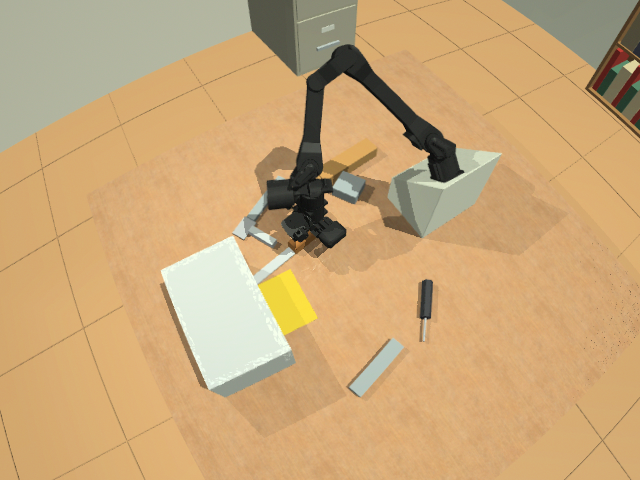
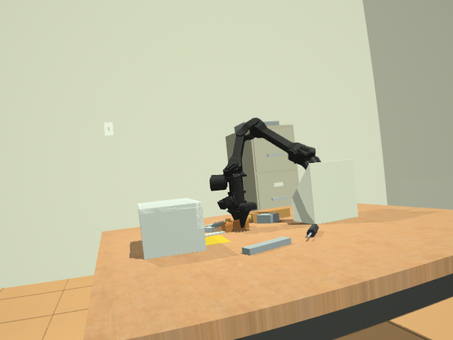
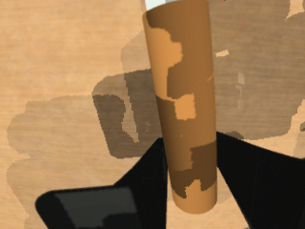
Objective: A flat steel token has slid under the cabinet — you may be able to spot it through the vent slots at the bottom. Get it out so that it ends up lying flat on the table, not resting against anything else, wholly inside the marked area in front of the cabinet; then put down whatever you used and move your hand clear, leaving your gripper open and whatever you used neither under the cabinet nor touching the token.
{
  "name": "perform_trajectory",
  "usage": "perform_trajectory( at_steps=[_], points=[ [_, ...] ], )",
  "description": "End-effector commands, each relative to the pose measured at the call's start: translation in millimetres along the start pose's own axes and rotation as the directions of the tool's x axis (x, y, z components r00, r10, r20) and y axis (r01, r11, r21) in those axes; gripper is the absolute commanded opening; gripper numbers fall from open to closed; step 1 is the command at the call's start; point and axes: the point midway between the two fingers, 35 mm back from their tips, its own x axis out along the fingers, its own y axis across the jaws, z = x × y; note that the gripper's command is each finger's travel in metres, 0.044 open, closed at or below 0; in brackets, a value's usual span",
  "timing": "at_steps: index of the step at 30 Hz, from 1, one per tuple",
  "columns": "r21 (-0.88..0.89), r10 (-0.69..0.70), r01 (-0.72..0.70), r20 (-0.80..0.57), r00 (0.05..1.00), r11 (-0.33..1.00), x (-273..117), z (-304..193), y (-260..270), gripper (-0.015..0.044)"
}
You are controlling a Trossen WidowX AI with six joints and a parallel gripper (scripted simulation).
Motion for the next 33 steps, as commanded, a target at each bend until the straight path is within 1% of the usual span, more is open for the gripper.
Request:
perform_trajectory(
  at_steps=[1,33],
  points=[
    [0.005,-0.001,0.001,-0.001,1.0,1.0,0,6,0,0.0],
    [0.006,-0.001,0.001,0.001,1.0,1.0,0,41,0,0.0]
  ],
)
